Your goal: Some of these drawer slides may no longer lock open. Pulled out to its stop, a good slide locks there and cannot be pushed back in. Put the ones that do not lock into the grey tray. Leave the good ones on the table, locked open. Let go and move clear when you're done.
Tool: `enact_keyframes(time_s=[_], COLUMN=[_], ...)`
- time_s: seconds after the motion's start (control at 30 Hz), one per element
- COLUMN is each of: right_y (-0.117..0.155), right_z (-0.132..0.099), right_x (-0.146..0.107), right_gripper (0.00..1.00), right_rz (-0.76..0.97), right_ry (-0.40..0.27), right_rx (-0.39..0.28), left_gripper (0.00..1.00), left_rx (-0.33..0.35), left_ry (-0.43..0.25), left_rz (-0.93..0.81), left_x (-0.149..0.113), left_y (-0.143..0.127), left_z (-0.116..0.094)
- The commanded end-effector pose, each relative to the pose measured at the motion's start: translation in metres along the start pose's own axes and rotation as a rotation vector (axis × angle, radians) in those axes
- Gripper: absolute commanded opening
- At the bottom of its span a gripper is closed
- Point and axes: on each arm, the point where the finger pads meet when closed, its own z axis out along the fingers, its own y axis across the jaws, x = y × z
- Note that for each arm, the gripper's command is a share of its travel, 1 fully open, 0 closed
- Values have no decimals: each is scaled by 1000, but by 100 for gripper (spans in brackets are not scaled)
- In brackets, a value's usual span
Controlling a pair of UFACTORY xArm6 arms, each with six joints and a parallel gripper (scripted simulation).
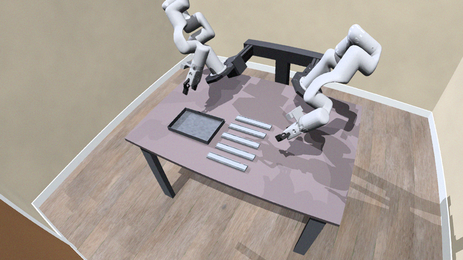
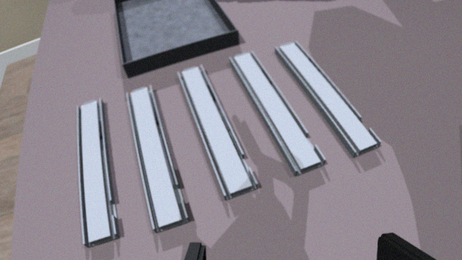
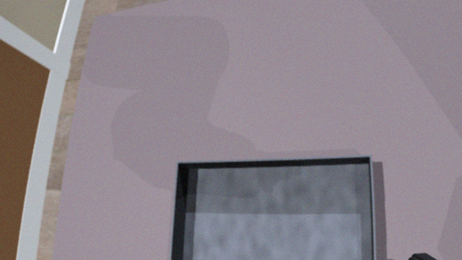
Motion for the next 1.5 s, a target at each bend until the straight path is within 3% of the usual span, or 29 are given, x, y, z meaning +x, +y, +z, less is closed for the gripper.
enact_keyframes(time_s=[0.0, 0.53, 1.03, 1.1, 1.47], right_y=[-1, -1, -19, -19, -32], right_z=[-1, -1, -3, -3, -6], right_x=[0, 0, 18, 18, 30], right_gripper=[100, 100, 100, 100, 100], right_rz=[2, 2, 678, 678, 1167], right_ry=[-1, -1, 35, 35, 92], right_rx=[2, 2, -132, -132, -230], left_gripper=[100, 100, 100, 100, 100], left_rx=[3, 3, 10, 10, 20], left_ry=[-1, -1, -20, -20, -39], left_rz=[2, 2, -360, -360, -630], left_x=[0, 0, 14, 14, 24], left_y=[-1, -1, -5, -5, -4], left_z=[-1, -1, -48, -48, -83])
